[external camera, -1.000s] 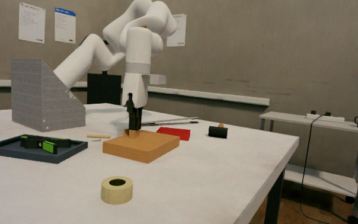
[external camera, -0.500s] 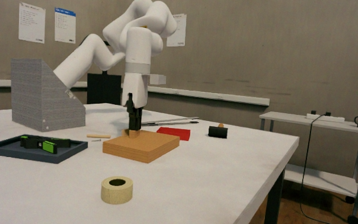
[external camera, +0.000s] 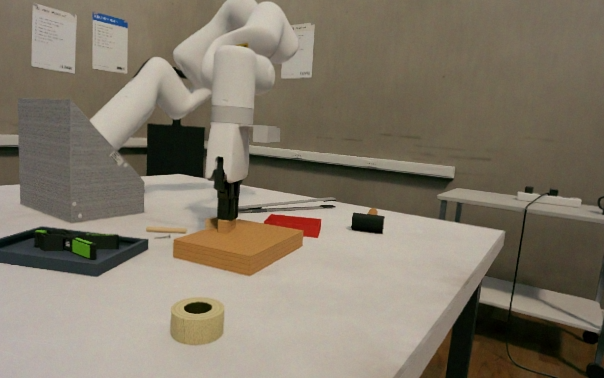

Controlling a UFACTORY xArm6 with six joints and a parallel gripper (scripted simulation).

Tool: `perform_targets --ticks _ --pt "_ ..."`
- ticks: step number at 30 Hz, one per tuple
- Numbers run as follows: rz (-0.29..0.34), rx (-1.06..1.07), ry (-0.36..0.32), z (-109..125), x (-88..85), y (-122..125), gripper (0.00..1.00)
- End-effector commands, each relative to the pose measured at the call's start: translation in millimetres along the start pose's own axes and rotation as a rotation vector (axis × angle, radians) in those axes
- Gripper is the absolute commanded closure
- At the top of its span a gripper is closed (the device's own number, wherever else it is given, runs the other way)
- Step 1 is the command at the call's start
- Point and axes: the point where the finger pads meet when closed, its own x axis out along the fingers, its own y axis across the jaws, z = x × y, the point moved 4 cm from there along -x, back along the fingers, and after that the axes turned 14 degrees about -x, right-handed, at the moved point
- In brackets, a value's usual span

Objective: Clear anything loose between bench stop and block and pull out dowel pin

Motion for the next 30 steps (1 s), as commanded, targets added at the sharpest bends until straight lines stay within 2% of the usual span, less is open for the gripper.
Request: perform_targets --ticks 1,30 --pt "0.003 -0.001 0.002 -0.8 -1.2 0.7 1.00" --pt "0.003 -0.001 0.002 -0.8 -5.2 0.7 1.00"
